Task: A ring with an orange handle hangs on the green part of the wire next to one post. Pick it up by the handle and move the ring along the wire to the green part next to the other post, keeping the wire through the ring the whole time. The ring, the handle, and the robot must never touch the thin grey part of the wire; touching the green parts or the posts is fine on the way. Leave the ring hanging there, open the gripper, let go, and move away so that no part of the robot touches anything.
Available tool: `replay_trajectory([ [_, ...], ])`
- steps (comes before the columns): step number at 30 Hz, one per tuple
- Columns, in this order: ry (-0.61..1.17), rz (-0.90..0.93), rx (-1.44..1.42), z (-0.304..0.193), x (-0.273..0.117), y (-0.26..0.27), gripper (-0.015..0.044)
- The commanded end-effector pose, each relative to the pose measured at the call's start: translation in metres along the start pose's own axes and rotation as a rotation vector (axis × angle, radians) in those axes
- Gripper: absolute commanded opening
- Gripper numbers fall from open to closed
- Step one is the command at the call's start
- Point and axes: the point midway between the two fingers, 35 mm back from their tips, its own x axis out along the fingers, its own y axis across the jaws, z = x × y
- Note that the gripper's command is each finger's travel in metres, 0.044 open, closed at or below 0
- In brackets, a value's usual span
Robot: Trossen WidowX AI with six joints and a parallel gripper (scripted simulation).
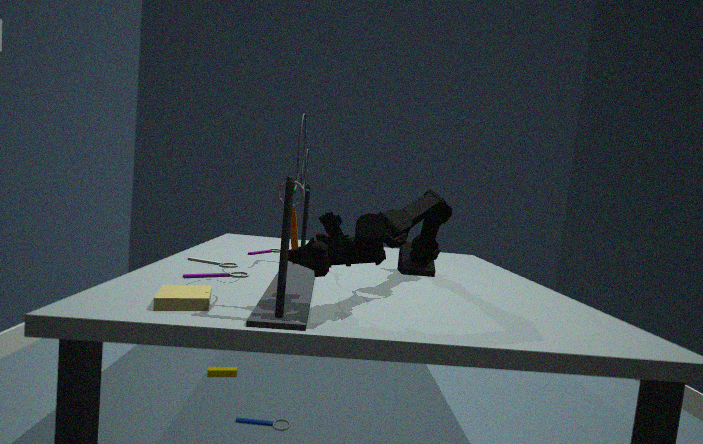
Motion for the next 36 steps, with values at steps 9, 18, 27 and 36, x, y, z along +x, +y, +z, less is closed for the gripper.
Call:
replay_trajectory([
  [9,0.196,0.001,0.004,0.01,-0.028,-0.012,-0.015],
  [18,0.353,-0.01,-0.029,0.015,-0.047,-0.025,-0.015],
  [27,0.37,-0.041,-0.113,0.016,-0.049,-0.044,-0.015],
  [36,0.367,-0.091,-0.253,0.019,-0.05,-0.068,-0.015],
])
